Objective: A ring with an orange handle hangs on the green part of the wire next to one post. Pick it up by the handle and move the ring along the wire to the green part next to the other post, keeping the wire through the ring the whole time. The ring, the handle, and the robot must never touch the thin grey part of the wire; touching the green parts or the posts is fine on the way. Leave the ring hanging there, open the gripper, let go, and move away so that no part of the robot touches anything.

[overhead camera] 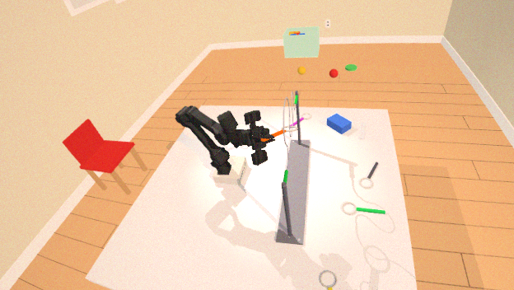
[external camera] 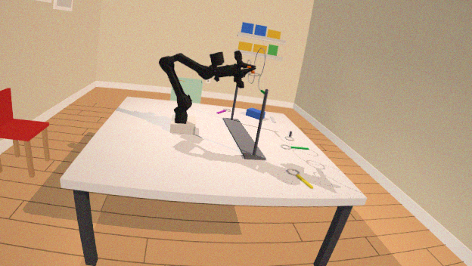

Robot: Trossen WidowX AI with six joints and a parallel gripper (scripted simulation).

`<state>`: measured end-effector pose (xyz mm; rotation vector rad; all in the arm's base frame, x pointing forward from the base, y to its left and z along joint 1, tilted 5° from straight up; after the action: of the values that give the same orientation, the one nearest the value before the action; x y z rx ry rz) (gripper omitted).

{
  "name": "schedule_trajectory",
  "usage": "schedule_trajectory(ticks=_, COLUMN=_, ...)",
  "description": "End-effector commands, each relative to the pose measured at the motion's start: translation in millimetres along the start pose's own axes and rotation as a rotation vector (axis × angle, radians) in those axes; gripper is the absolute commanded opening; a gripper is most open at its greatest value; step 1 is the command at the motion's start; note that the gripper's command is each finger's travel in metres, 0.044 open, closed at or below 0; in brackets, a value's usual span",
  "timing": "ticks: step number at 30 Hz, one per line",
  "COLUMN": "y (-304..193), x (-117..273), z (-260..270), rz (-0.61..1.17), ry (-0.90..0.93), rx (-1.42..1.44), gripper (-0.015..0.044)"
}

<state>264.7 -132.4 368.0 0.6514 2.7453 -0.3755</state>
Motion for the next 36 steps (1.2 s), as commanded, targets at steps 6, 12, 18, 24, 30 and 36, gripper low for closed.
schedule_trajectory(ticks=6, y=-4, x=5, z=27, rz=0.051, ry=0.095, rx=-0.173, gripper=-0.0150)
schedule_trajectory(ticks=12, y=-3, x=10, z=46, rz=0.086, ry=0.162, rx=-0.301, gripper=-0.0150)
schedule_trajectory(ticks=18, y=0, x=17, z=63, rz=0.121, ry=0.230, rx=-0.430, gripper=-0.0150)
schedule_trajectory(ticks=24, y=6, x=24, z=80, rz=0.157, ry=0.298, rx=-0.560, gripper=-0.0150)
schedule_trajectory(ticks=30, y=15, x=33, z=96, rz=0.192, ry=0.367, rx=-0.690, gripper=-0.0150)
schedule_trajectory(ticks=36, y=25, x=42, z=109, rz=0.227, ry=0.436, rx=-0.820, gripper=-0.0150)
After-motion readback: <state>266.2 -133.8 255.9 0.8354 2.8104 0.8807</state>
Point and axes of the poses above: the point midway between the two fingers, 35 mm back from their tips, its own x axis back along the fingers, its own z axis across the jaws, y = z × x, the point moved 4 cm from there along x, back along the fingers, and after that the axes turned 14 degrees about -x, right-handed, at the moved point
